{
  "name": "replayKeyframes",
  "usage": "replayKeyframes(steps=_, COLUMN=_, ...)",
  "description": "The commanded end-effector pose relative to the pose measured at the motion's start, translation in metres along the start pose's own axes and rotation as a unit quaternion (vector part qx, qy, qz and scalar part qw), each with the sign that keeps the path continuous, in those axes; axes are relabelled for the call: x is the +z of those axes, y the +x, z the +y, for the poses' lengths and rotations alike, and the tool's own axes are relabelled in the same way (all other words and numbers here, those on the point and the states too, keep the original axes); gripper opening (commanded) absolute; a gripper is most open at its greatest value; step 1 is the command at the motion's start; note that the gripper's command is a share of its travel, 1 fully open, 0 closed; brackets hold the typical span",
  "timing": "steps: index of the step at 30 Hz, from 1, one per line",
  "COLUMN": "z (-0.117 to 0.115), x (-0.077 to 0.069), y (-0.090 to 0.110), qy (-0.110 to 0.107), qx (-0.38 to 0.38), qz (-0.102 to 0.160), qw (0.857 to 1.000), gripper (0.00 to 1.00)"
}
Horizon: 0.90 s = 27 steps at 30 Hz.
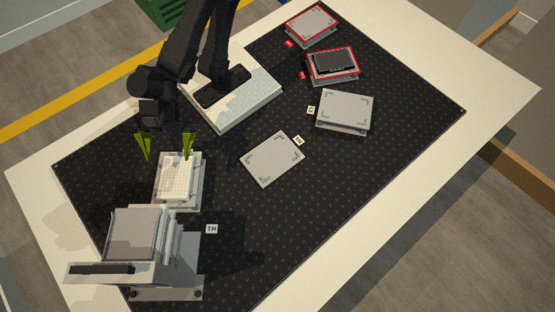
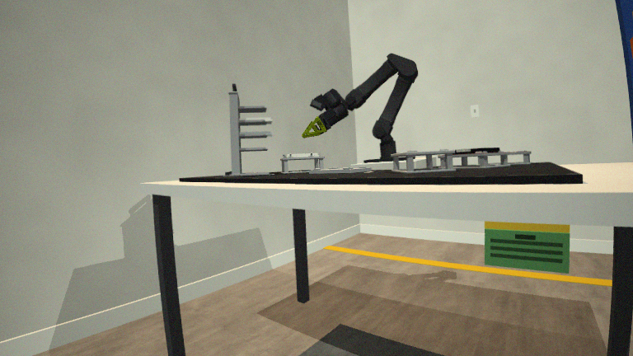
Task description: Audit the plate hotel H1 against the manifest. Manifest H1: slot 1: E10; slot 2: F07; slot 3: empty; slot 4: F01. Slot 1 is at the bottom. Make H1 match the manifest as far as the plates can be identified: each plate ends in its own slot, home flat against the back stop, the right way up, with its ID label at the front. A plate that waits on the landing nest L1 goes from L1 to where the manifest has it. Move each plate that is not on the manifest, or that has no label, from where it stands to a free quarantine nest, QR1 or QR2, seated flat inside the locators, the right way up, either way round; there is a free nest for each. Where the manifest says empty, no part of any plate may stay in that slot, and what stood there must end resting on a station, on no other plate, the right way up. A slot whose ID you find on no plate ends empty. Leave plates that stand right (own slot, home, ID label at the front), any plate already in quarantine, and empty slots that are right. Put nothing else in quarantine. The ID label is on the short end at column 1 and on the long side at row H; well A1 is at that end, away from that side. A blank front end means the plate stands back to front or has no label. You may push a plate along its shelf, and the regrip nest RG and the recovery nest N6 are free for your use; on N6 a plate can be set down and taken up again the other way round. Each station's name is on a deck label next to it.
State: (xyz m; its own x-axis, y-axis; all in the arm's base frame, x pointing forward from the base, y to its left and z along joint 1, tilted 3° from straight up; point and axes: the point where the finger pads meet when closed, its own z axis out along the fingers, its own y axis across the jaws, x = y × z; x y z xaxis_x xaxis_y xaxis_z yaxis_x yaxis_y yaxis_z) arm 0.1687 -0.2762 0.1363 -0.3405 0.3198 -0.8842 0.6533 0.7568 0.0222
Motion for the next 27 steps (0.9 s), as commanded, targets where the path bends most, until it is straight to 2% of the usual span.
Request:
replayKeyframes(steps=1, z=-0.001, x=-0.001, y=-0.007, qy=0.001, qx=-0.006, qz=-0.011, qw=1.0, gripper=1.0)
replayKeyframes(steps=22, z=-0.001, x=-0.001, y=-0.007, qy=0.001, qx=-0.006, qz=-0.011, qw=1.0, gripper=1.0)
replayKeyframes(steps=27, z=-0.001, x=0.008, y=0.008, qy=0.001, qx=-0.006, qz=-0.011, qw=1.0, gripper=1.0)
